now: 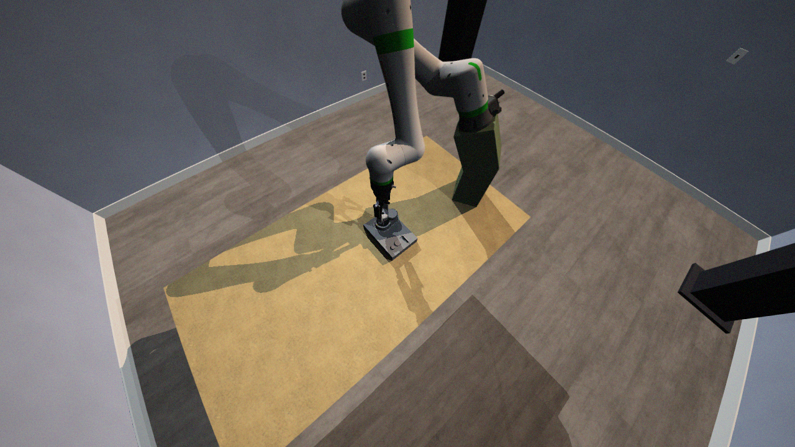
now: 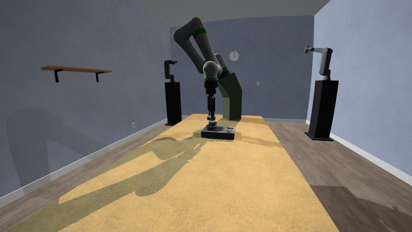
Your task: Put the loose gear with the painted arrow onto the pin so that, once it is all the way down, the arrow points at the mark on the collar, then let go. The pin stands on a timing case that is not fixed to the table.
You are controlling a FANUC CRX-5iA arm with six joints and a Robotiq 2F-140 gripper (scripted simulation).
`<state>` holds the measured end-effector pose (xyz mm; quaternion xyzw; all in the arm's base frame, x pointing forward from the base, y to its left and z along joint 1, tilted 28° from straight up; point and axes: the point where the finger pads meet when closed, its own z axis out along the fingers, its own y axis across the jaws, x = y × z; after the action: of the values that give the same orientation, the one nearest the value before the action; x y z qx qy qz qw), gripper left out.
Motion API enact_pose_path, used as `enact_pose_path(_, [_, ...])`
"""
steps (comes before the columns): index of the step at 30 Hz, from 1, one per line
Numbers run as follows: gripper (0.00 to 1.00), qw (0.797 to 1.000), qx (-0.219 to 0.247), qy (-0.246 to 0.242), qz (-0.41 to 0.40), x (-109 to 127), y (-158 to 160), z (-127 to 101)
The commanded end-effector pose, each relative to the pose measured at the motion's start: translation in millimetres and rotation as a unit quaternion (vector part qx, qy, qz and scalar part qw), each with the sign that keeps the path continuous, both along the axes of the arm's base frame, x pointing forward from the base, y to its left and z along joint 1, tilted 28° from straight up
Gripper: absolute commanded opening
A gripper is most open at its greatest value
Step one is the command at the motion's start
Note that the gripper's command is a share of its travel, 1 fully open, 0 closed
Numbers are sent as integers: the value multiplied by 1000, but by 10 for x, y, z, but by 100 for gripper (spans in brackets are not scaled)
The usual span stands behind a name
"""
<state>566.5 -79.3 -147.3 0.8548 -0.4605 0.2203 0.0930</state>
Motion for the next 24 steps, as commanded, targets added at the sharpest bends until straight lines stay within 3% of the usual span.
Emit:
enact_pose_path(1, [0, 999, -9, 12, 29, 1, 2, 1])
enact_pose_path(14, [0, 987, -47, 58, 143, 1, 2, 1])
enact_pose_path(24, [0, 951, -90, 111, 273, 1, 2, 1])
